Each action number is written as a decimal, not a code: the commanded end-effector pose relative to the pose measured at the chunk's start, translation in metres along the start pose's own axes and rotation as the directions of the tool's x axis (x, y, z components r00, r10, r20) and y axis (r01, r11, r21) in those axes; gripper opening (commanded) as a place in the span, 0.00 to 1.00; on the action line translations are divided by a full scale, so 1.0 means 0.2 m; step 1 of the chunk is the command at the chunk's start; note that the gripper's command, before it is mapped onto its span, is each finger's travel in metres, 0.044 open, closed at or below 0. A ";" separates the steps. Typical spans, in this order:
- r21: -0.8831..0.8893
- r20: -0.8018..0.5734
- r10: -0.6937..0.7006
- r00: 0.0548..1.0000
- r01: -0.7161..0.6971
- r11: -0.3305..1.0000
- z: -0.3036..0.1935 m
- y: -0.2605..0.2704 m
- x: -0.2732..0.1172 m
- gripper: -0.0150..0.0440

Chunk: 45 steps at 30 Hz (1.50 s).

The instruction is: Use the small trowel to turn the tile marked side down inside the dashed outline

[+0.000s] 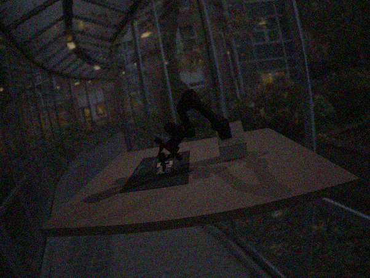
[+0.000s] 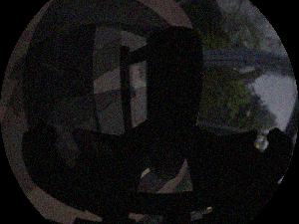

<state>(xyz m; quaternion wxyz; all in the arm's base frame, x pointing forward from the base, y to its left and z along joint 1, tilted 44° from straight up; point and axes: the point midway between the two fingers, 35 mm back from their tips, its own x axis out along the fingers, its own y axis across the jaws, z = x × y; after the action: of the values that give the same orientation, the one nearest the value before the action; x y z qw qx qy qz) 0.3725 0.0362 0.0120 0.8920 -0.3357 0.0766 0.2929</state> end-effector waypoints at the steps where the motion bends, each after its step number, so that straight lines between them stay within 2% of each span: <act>1: 0.001 -0.008 -0.004 1.000 0.004 1.000 -0.05 -0.01 0.00 0.25; 14: -0.078 -0.074 -0.007 0.997 0.001 0.997 -0.02 -0.04 -0.03 0.25; 45: -0.082 -0.077 -0.007 0.997 0.001 0.997 -0.15 -0.19 -0.16 0.25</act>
<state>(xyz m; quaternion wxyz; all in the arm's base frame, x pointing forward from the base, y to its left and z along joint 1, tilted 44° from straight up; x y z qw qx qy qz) 0.3661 -0.0115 0.0181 0.8747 -0.3755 0.1041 0.2882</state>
